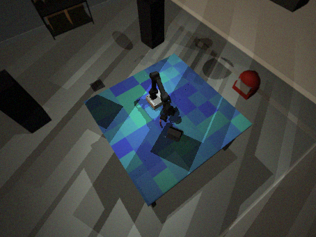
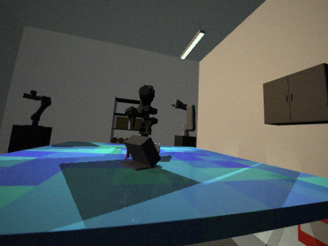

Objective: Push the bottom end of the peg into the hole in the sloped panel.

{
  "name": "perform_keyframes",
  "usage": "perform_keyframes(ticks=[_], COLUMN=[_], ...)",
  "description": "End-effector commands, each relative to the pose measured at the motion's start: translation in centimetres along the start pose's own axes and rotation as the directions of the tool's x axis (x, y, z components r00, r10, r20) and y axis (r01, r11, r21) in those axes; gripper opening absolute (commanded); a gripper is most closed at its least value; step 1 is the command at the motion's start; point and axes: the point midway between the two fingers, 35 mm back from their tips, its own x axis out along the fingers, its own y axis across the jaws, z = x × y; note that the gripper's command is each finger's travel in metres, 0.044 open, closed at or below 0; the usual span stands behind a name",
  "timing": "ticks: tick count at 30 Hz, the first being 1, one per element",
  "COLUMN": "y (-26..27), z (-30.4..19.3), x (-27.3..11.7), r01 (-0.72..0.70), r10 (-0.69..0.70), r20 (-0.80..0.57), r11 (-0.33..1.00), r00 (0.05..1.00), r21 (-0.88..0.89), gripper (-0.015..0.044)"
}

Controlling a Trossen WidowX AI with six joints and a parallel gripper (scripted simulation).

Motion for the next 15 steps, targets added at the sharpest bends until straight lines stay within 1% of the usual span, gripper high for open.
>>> perform_keyframes(ticks=[1, 10, 15], y=[-0.4, -1.1, -1.4], z=[-1.4, -5.4, -7.0], x=[0.7, 2.2, 2.7], r01=[-0.048, -0.204, -0.285], r10=[0.046, 0.177, 0.243], r20=[-0.053, -0.178, -0.223], r11=[0.998, 0.968, 0.941], r00=[0.998, 0.968, 0.944], r21=[-0.048, -0.147, -0.183], gripper=[0.0440, 0.0440, 0.0440])
